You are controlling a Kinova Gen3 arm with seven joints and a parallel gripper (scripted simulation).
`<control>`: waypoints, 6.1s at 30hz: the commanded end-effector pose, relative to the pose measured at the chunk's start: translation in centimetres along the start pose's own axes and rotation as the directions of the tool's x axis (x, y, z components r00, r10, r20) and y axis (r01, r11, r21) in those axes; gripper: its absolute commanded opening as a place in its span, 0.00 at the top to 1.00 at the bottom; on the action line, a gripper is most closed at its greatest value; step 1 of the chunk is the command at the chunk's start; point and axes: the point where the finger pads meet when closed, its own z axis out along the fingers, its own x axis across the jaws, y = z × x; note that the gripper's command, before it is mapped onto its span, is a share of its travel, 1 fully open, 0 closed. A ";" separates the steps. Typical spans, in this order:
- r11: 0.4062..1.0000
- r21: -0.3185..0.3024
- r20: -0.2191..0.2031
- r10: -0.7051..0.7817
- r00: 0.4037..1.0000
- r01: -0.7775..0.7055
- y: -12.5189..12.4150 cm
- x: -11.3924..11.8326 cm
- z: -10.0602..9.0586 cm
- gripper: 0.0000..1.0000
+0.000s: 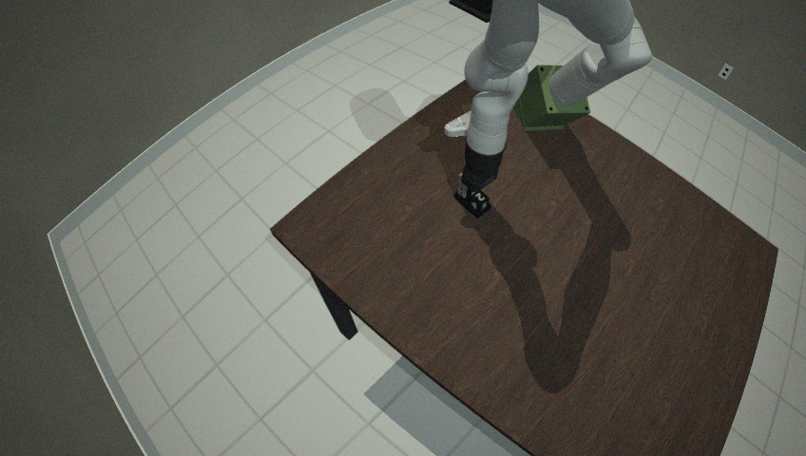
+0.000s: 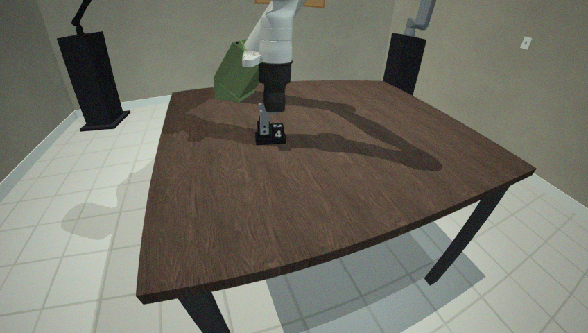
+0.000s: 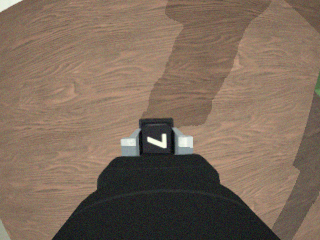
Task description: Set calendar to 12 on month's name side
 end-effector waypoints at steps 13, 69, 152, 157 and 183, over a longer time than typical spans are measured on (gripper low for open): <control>1.000 0.001 0.001 0.000 1.000 0.000 0.0 0.0 0.3 0.40; 1.000 0.001 0.001 0.000 1.000 0.000 0.0 0.0 1.0 0.40; 1.000 0.001 0.001 0.000 1.000 0.000 0.0 0.0 -4.4 0.10; 1.000 0.001 0.001 0.000 1.000 0.000 0.0 0.0 -5.0 0.10; 1.000 0.001 0.001 0.000 1.000 0.000 0.0 0.0 -8.0 0.10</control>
